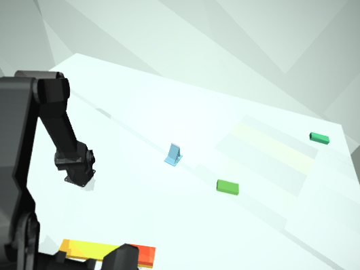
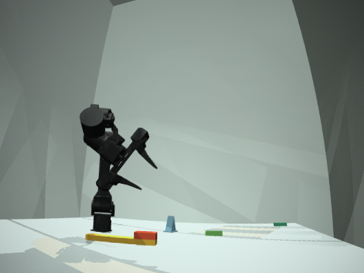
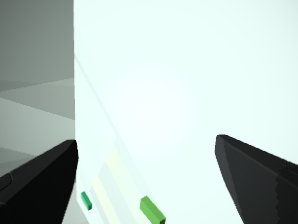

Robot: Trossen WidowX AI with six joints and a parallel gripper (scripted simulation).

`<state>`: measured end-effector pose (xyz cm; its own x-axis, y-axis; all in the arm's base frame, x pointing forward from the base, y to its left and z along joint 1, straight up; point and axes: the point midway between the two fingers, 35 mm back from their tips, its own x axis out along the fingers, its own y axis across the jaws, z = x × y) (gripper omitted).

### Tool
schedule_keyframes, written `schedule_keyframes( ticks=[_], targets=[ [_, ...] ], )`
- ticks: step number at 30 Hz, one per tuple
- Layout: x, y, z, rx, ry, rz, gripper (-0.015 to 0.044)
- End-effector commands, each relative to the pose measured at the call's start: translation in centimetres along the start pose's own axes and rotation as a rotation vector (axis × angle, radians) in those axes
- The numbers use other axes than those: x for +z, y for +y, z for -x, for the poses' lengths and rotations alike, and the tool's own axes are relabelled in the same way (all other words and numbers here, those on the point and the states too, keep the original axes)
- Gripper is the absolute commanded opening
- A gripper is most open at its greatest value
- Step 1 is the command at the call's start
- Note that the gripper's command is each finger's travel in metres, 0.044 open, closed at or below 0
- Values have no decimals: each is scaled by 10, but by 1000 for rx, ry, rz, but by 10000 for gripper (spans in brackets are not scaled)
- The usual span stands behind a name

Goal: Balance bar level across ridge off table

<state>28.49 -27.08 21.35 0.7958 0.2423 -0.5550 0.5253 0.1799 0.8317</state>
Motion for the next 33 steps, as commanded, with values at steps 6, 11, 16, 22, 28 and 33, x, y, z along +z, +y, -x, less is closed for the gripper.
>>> schedule_keyframes(
  ticks=[6,11,16,22,28,33],
  targets=[
    [-22,-17,-10,-155,-4,-285,315],
    [-33,-25,-13,-233,-24,-428,315],
    [-44,-33,-14,-309,-56,-568,315],
    [-57,-43,-14,-398,-110,-729,315],
    [-70,-54,-13,-482,-182,-884,315],
    [-81,-62,-11,-545,-256,-1006,315]
  ],
)
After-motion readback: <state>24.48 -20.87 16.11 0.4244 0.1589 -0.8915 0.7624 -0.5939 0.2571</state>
